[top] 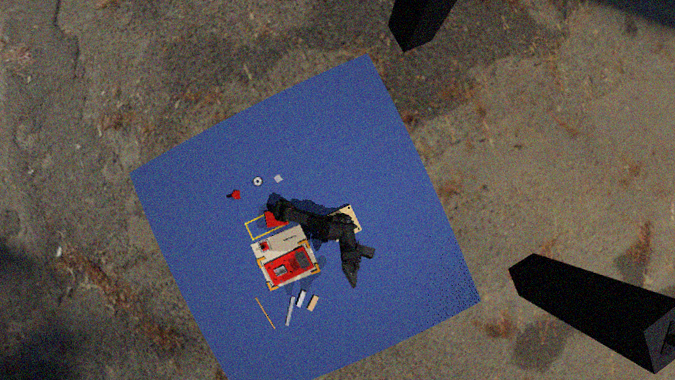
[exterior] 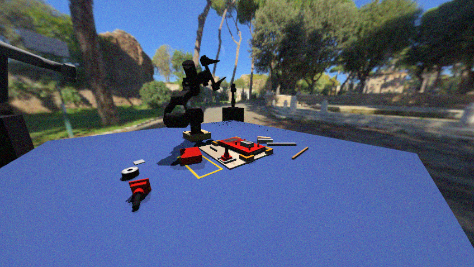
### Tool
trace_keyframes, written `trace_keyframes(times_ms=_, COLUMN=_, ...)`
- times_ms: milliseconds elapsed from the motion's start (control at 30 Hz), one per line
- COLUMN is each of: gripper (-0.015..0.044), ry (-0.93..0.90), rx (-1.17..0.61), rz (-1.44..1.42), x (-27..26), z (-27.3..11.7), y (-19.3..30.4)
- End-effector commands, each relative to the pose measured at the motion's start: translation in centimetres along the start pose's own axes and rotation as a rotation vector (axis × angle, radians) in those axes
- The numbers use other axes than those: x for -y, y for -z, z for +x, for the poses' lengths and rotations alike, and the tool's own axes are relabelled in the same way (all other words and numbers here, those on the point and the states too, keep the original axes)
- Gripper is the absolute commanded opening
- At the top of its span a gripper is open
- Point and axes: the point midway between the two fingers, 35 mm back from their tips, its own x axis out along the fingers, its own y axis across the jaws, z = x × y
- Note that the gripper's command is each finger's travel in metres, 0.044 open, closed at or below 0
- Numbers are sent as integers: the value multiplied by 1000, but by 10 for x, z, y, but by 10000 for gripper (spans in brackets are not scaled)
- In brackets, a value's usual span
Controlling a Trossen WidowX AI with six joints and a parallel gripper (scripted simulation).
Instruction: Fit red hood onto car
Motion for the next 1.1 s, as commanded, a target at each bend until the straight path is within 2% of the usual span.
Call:
trace_keyframes(times_ms=0, gripper=440, ry=-1, rx=-3, rz=-3, x=0, z=1, y=0)
trace_keyframes(times_ms=267, gripper=440, ry=-87, rx=-133, rz=-109, x=-8, z=29, y=2)
trace_keyframes(times_ms=500, gripper=440, ry=-238, rx=-290, rz=-132, x=-35, z=58, y=26)
trace_keyframes(times_ms=767, gripper=440, ry=-452, rx=-545, rz=-67, x=-79, z=76, y=85)
trace_keyframes(times_ms=967, gripper=440, ry=-606, rx=-801, rz=54, x=-113, z=65, y=147)
trace_keyframes(times_ms=1067, gripper=440, ry=-633, rx=-863, rz=102, x=-121, z=60, y=164)
